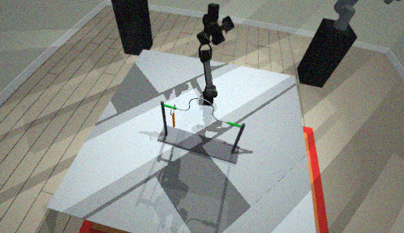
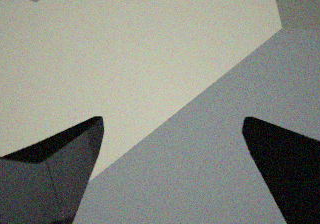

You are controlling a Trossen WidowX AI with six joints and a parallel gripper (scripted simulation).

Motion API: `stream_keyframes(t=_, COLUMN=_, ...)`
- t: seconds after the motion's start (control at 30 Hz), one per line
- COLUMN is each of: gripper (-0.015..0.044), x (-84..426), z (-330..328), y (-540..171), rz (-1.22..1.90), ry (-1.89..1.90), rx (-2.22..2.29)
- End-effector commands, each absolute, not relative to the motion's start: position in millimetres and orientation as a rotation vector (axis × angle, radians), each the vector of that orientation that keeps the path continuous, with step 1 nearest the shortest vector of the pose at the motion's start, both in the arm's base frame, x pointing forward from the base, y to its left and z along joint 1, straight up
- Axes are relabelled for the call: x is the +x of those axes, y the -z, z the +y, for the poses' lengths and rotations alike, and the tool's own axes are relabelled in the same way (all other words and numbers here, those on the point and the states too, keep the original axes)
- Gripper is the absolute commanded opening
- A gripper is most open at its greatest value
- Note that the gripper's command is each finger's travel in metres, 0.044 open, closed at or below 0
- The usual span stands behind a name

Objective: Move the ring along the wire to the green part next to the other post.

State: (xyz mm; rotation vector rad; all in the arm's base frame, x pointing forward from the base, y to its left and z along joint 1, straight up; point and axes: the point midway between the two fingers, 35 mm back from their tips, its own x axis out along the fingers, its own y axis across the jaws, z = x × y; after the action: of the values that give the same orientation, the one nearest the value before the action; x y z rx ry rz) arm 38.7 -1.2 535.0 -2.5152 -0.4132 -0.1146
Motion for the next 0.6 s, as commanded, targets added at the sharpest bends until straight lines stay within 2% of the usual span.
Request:
stream_keyframes(t=0.0, gripper=0.0374, x=39, z=-1, y=-535, rz=-0.412, ry=0.114, rx=-2.514)
stream_keyframes(t=0.27, gripper=0.0164, x=86, z=17, y=-536, rz=-0.319, ry=0.087, rx=-2.415)
stream_keyframes(t=0.57, gripper=0.016, x=161, z=17, y=-523, rz=-0.183, ry=0.064, rx=-2.248)
